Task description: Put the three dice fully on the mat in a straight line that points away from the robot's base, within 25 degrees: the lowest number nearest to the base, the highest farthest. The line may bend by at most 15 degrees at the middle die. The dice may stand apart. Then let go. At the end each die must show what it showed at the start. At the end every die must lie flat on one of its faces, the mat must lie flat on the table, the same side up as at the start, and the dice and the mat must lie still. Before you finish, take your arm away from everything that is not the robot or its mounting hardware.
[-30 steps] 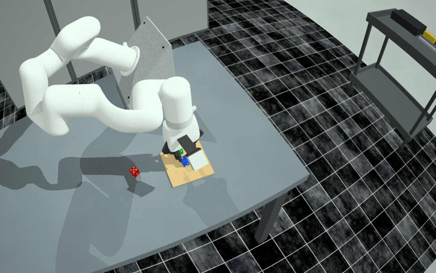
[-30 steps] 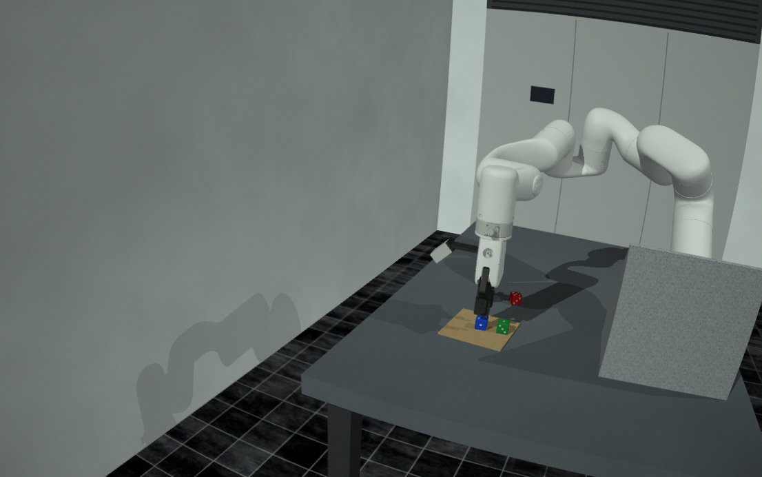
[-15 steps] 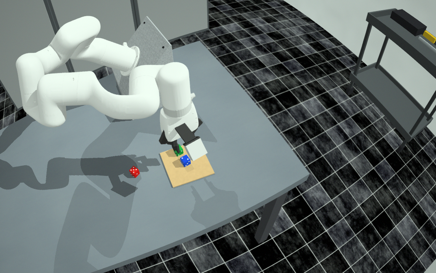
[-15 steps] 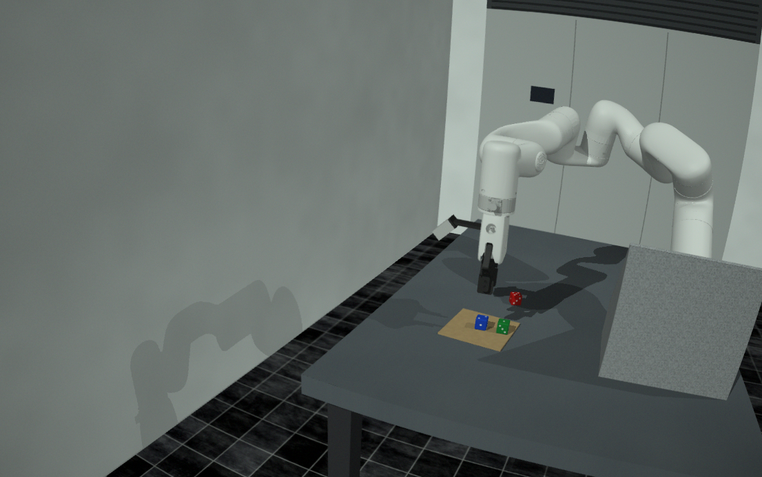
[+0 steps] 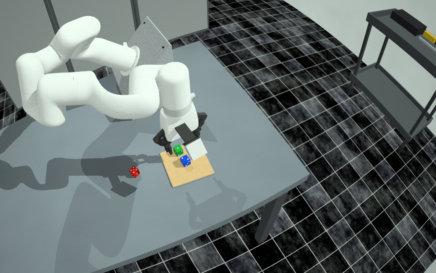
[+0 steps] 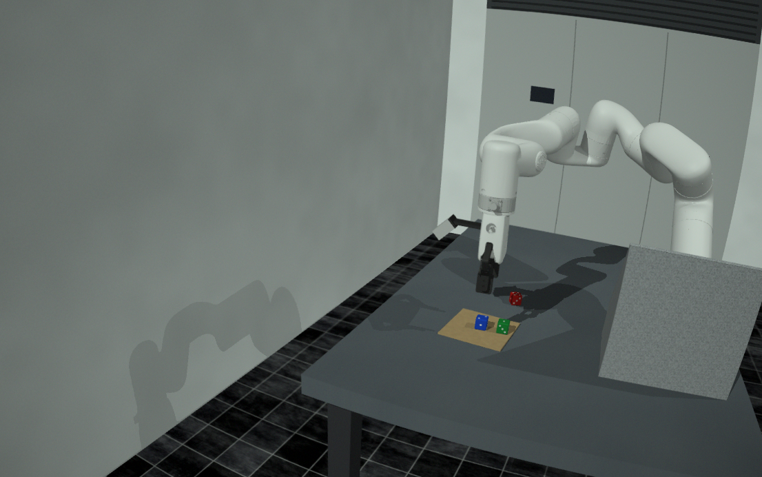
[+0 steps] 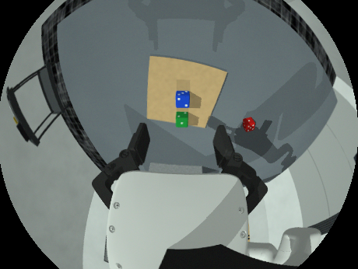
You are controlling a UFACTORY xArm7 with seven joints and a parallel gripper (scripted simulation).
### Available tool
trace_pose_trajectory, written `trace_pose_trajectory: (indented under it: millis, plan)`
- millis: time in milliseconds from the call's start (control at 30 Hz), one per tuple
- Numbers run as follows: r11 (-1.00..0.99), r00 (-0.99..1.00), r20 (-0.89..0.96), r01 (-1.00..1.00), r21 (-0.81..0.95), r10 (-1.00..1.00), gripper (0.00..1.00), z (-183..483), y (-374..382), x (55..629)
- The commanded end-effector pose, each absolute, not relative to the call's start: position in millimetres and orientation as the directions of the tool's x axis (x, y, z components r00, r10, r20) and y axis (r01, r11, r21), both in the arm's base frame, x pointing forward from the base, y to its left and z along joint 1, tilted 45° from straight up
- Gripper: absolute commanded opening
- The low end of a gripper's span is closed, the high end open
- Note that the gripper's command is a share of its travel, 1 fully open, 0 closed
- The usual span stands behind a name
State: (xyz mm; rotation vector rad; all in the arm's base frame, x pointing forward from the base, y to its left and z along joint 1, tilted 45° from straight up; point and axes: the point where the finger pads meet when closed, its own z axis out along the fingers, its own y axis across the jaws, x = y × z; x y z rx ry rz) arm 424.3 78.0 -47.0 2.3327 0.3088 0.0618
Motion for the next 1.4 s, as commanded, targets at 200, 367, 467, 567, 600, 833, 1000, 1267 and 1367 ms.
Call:
trace_pose_trajectory:
  millis: [200, 367, 467, 567, 600, 833, 1000, 1267, 1367]
  plan:
    - [-0.678, 0.969, -0.046, 0.205, 0.706, 0.244, 1.0, -46, 80, 425]
    - [-0.663, 0.939, -0.115, 0.312, 0.681, 0.325, 1.0, -5, 40, 431]
    - [-0.65, 0.924, -0.142, 0.353, 0.673, 0.355, 1.0, 10, 23, 430]
    - [-0.632, 0.907, -0.171, 0.395, 0.667, 0.385, 1.0, 24, 6, 428]
    - [-0.632, 0.907, -0.171, 0.395, 0.667, 0.385, 1.0, 24, 6, 428]
    - [-0.549, 0.835, -0.289, 0.531, 0.646, 0.468, 1.0, 63, -54, 407]
    - [-0.544, 0.831, -0.296, 0.537, 0.645, 0.471, 0.42, 65, -57, 406]
    - [-0.544, 0.831, -0.296, 0.537, 0.645, 0.471, 0.42, 65, -57, 406]
    - [-0.544, 0.831, -0.296, 0.537, 0.645, 0.471, 0.42, 65, -57, 406]
